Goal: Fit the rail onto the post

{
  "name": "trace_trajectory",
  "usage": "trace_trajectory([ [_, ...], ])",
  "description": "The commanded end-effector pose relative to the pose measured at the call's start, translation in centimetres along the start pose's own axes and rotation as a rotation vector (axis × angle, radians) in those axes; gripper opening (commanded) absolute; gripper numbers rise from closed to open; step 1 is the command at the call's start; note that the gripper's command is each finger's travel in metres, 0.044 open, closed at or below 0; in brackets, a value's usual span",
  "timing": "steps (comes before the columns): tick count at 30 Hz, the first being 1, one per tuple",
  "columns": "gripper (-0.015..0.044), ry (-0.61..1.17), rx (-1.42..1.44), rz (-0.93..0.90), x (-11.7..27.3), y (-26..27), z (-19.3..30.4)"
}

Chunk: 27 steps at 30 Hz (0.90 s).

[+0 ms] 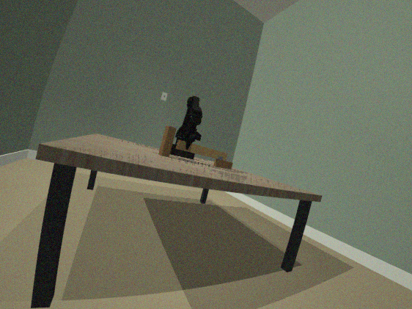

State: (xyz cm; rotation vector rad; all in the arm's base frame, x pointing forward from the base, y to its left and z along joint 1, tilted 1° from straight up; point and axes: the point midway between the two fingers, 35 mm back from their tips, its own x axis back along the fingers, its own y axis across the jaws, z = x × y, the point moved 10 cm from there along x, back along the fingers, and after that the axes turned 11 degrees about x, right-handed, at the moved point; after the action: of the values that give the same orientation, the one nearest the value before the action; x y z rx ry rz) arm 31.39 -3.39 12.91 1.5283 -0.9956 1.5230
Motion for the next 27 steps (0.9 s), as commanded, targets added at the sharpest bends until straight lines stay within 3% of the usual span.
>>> trace_trajectory([
  [1,0.0,0.006,0.0,0.006,0.19,-0.07,0.29],
  [27,0.0,0.007,0.0,0.005,0.22,0.12,1.08],
])
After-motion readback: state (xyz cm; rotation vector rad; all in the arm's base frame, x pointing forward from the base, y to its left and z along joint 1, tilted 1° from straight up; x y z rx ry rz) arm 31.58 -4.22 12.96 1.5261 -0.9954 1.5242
